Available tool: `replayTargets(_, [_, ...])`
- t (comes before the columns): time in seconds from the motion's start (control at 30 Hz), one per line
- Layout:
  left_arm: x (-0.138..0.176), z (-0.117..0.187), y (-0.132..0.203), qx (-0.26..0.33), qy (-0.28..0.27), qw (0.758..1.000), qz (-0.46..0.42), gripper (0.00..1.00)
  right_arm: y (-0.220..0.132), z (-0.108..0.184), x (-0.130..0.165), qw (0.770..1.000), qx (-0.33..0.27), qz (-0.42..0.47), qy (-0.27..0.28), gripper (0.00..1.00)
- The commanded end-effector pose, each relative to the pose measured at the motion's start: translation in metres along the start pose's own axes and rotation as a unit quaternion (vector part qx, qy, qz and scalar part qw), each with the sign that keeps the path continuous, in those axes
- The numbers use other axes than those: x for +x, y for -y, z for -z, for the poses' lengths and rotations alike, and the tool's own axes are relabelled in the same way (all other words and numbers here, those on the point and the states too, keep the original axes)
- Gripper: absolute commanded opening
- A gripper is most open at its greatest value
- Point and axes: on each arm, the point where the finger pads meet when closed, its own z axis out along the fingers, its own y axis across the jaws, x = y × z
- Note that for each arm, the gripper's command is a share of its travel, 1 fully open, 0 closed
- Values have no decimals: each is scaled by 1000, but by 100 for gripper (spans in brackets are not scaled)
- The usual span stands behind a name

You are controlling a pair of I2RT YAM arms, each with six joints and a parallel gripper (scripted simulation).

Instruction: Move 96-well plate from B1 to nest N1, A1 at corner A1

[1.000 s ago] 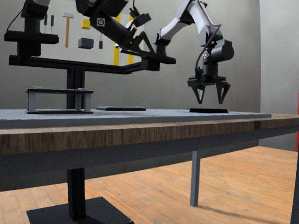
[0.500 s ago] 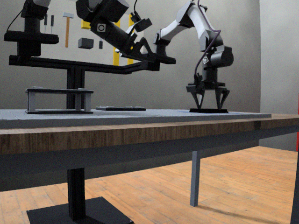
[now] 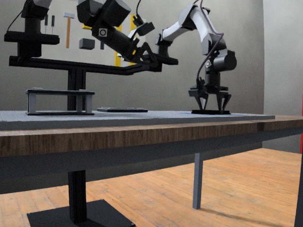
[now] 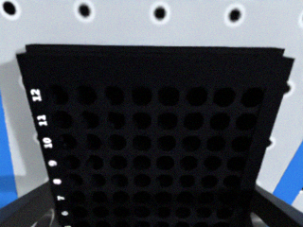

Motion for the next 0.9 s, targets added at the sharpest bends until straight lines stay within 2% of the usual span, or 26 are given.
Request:
replayTargets(0.0, [-4, 16, -15, -19, 4, 1000, 0, 67, 11, 0, -15, 1000, 6, 12, 25, 100])
replayTargets(0.03, [-5, 23, -18, -23, 5, 1000, 0, 56, 11, 0, -14, 1000, 6, 11, 25, 100])
replayTargets(0.1, [-5, 31, -12, -15, 3, 1000, 1, 79, 12, -1, -13, 1000, 5, 9, 27, 100])
replayTargets(0.13, [-5, 37, -12, -15, 3, 1000, 1, 81, 12, -1, -13, 1000, 5, 9, 28, 100])
replayTargets(0.23, [-9, 58, -9, -18, 4, 1000, 0, 81, 14, 0, -20, 999, 7, 14, 32, 100])
replayTargets(0.3, [-9, 58, -9, -18, 4, 1000, 0, 81, 14, 0, -20, 999, 7, 14, 32, 100])
replayTargets(0.47, [-32, 72, 6, -32, 5, 999, 6, 81, 14, 2, -26, 999, 9, 20, 29, 100])
replayTargets(0.67, [-62, 74, 28, -42, 12, 999, 17, 81, 9, 15, -12, 999, 13, 24, -18, 100])
replayTargets(0.8, [-100, 72, 64, -41, 16, 999, 25, 81, 2, 38, -7, 997, 13, 40, -67, 100])
replayTargets(0.87, [-100, 72, 64, -41, 16, 999, 25, 81, 2, 38, -7, 997, 13, 40, -67, 100])
